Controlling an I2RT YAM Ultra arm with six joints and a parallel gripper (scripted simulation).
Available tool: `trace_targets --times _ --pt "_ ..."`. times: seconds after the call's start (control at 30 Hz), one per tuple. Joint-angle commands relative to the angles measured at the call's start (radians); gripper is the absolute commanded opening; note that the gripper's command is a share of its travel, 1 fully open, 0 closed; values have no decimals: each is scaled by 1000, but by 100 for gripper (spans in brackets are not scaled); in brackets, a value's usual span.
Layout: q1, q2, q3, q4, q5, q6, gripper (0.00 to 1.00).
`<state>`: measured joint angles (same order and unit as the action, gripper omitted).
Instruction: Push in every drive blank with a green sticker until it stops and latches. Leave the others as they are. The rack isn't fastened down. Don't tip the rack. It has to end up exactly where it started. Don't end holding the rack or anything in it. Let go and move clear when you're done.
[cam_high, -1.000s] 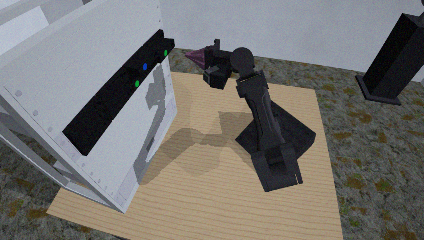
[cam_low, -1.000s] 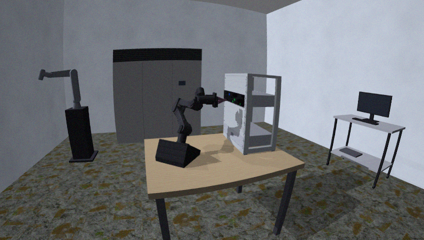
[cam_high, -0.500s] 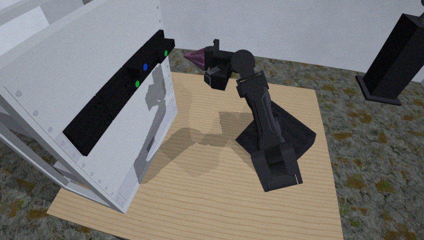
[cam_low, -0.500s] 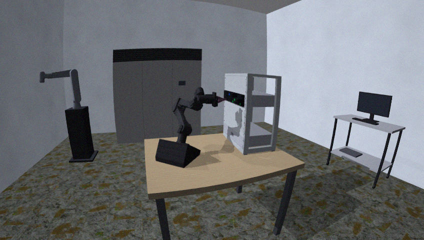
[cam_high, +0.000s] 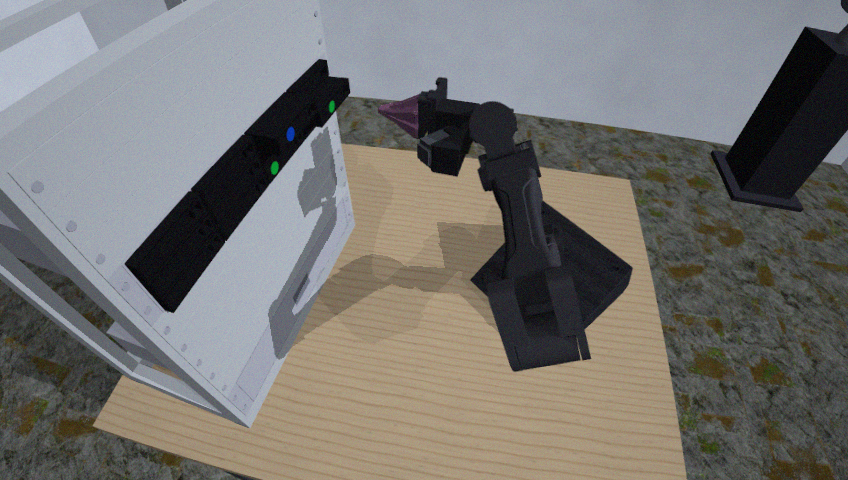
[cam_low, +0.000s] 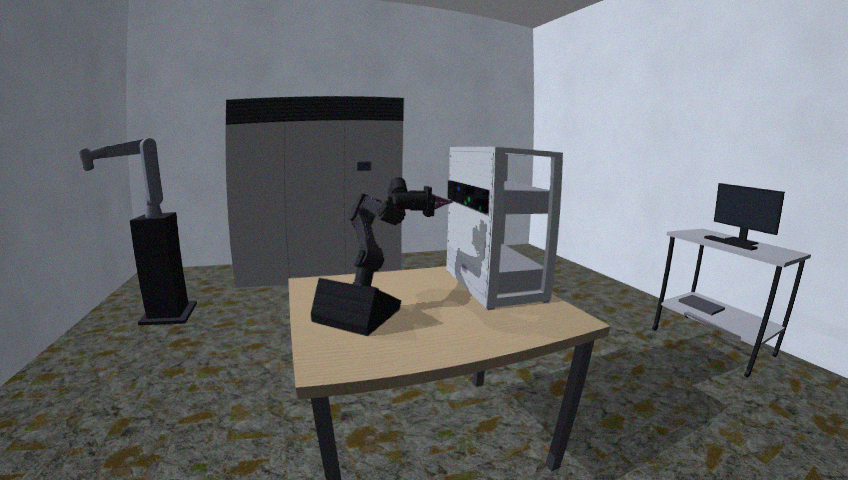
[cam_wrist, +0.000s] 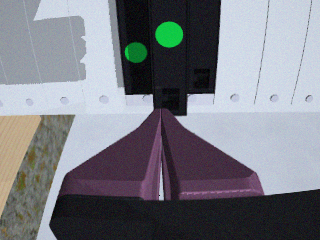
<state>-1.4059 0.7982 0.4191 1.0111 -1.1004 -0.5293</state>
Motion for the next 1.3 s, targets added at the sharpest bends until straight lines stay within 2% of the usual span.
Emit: trace_targets --times 0.0,0.27,0.33,0.37,0.4,0.47,0.6,1.27 --pt "43 15 51 -31 44 -31 0" --pt "238 95 138 -183 192 -204 0" --pt "238 95 138 -183 192 -204 0" --pt "268 71 159 -214 226 -227 0" --pt "284 110 167 -230 240 -244 0" --pt "308 120 181 -250 264 -263 0" --pt "323 89 193 -266 284 -274 0" --pt "313 117 211 -284 287 -268 0"
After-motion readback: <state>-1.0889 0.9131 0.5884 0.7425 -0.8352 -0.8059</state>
